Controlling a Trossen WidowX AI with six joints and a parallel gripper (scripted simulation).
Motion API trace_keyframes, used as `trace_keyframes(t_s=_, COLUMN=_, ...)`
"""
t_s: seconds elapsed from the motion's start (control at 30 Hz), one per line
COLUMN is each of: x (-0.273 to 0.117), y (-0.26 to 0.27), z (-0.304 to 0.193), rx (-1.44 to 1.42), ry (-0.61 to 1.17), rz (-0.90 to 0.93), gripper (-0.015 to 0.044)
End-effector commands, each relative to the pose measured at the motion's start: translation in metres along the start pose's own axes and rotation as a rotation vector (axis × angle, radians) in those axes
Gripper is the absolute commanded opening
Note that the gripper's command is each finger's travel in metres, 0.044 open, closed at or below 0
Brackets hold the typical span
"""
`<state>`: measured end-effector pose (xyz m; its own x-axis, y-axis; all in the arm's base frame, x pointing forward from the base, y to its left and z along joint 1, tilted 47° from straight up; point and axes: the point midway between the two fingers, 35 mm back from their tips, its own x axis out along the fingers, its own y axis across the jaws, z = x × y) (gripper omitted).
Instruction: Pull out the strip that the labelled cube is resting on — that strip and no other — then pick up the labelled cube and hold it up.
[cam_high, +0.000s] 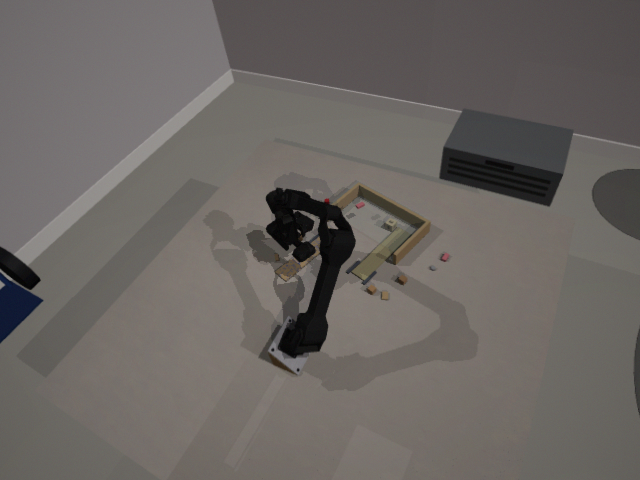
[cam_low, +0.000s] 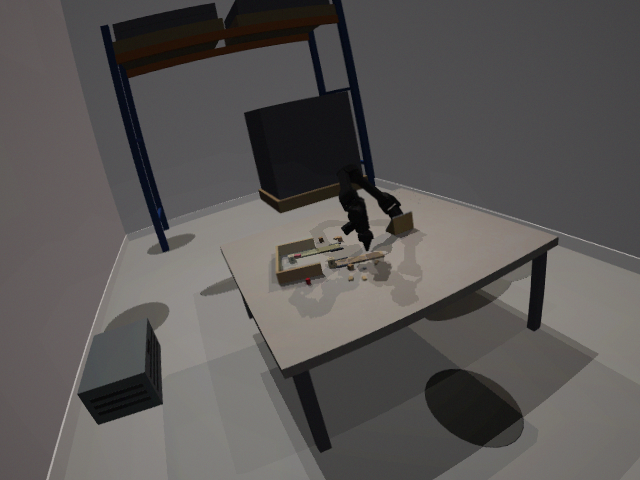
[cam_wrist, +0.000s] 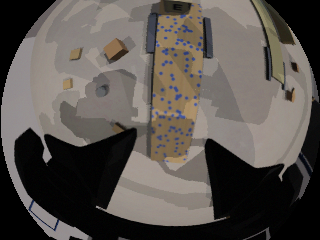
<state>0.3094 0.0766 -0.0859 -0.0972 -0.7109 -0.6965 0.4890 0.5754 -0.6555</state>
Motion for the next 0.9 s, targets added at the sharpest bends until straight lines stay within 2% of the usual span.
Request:
trace_keyframes(t_s=0.0, x=-0.002, y=0.002, z=0.015, rx=0.0, ry=-0.005, rz=-0.001, gripper=0.044)
trace_keyframes(t_s=0.87, x=-0.015, y=0.008, z=0.1, rx=0.002, ry=-0.007, rz=-0.002, gripper=0.044)
